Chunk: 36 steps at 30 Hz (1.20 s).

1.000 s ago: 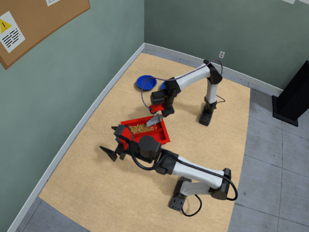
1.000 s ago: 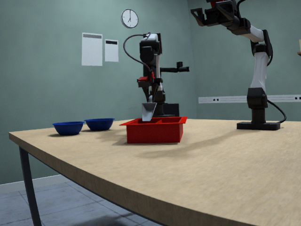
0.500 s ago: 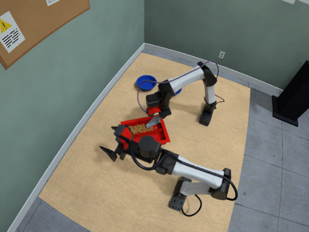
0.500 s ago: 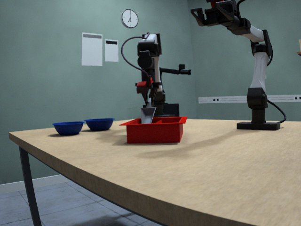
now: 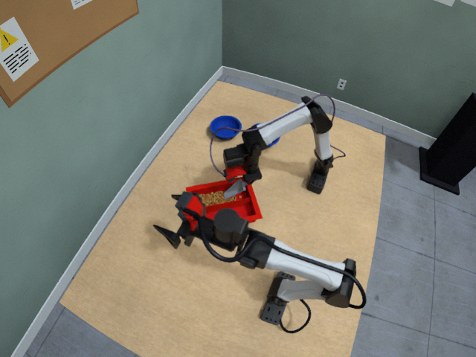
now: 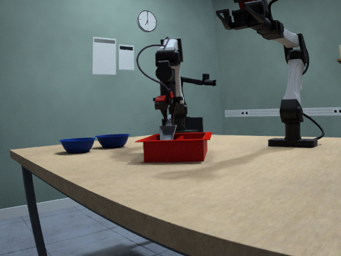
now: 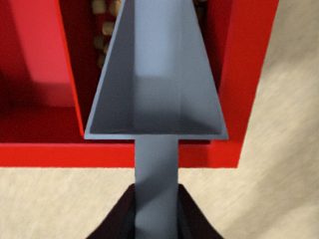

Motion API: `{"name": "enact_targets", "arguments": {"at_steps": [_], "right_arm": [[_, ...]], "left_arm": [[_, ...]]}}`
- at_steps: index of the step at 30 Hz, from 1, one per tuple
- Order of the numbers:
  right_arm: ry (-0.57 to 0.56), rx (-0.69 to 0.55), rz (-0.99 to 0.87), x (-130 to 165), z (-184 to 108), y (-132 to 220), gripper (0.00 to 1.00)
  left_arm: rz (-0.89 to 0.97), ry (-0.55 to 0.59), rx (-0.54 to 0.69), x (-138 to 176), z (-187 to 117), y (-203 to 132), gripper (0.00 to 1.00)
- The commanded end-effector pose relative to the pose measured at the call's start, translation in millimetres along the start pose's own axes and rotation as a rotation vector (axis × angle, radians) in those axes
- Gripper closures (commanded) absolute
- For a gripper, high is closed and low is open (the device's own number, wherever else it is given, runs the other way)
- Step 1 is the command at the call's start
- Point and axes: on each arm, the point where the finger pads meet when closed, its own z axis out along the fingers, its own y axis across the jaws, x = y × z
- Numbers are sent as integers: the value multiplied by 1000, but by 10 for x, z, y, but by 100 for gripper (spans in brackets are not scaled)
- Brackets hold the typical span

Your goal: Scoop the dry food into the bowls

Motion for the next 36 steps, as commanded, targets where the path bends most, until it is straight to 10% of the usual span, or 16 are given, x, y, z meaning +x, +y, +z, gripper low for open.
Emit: {"name": "enact_targets", "arguments": {"at_steps": [1, 36], "right_arm": [[-67, -5, 1, -107, -174, -12, 100], [-30, -3, 9, -288, -11, -33, 100]], "left_arm": [[-1, -40, 0, -157, -38, 0, 0], [-1, -40, 0, -157, -38, 0, 0]]}}
